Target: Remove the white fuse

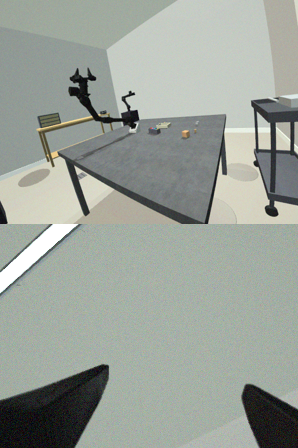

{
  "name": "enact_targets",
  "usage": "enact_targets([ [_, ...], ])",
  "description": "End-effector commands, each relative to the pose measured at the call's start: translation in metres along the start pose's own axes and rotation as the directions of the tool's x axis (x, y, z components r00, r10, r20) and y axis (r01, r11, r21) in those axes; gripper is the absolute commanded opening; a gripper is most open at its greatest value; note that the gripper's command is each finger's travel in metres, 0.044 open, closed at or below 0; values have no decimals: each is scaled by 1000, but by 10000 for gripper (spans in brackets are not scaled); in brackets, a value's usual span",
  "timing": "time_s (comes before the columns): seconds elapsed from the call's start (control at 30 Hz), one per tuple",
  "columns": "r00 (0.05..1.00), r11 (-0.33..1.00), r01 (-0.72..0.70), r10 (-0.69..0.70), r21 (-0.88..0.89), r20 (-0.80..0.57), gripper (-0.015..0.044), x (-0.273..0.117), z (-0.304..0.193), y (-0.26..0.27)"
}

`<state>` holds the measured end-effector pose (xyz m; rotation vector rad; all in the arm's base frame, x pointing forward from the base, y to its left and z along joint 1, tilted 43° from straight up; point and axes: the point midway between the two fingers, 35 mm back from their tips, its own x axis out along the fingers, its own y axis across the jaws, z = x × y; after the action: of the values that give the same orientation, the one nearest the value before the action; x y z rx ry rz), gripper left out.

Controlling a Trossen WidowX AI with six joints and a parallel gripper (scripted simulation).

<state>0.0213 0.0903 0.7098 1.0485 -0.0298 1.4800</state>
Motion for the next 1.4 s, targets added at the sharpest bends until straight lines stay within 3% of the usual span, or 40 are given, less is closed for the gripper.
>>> enact_targets([
  [0.0, 1000, 1000, 3, -3, -2, -2, 374, 1, -1, -1],
  [0.27, 986, 985, 139, -147, -103, -73, 164, 27, -36, -44],
  [0.4, 952, 941, 263, -289, -214, -103, 69, 45, -60, -88],
  [0.63, 789, 745, 485, -599, -459, -138, 69, 61, -103, -201],
  [0.97, 406, 362, 563, -904, -743, -134, 69, 19, -139, -358],
  [1.17, 95, 156, 470, -987, -869, -126, 69, -38, -157, -445],
  [1.37, -228, 36, 303, -967, -952, -109, 69, -117, -168, -511],
])
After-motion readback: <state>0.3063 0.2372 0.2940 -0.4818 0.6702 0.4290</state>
